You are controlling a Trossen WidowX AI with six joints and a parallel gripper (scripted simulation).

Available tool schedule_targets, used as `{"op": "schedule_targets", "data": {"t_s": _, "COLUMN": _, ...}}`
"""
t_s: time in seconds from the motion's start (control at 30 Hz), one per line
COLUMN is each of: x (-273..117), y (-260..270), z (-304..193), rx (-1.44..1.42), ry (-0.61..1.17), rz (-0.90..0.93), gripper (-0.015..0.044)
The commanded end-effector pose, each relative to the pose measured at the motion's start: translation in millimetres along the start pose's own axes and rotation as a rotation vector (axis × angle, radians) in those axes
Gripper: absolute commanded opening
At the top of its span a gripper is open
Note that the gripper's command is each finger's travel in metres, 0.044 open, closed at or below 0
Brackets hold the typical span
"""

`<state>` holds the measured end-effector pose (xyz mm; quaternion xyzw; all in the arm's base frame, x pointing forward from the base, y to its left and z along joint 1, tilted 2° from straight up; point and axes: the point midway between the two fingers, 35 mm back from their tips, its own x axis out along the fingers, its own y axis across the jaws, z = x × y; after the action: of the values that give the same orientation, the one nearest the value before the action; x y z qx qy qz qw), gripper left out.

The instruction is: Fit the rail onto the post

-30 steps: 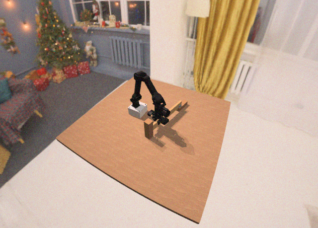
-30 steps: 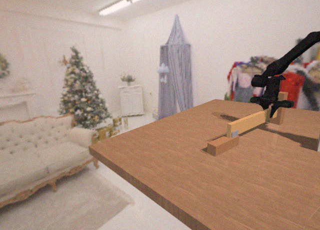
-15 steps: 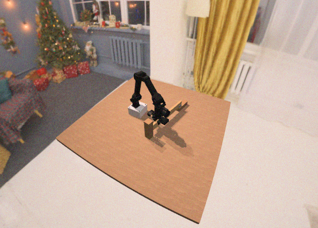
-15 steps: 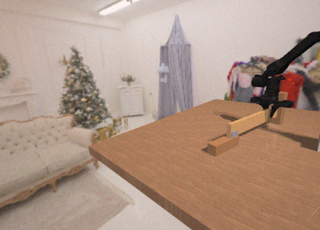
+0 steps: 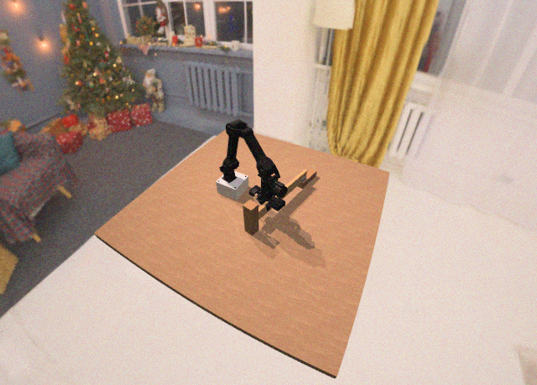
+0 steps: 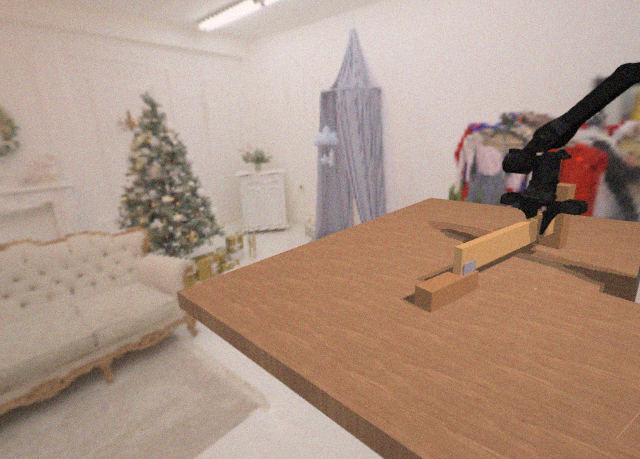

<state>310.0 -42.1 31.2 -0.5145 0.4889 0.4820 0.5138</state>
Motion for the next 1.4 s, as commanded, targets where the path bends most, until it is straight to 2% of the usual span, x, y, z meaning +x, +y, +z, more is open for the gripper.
{"op": "schedule_targets", "data": {"t_s": 0.0, "x": -1.6, "y": -0.3, "z": 1.3, "rx": 0.003, "ry": 0.003, "rz": -0.002, "gripper": 0.0}}
{"op": "schedule_targets", "data": {"t_s": 1.37, "x": -2.0, "y": -0.3, "z": -4.0, "rx": 0.003, "ry": 0.004, "rz": -0.002, "gripper": 0.0}}
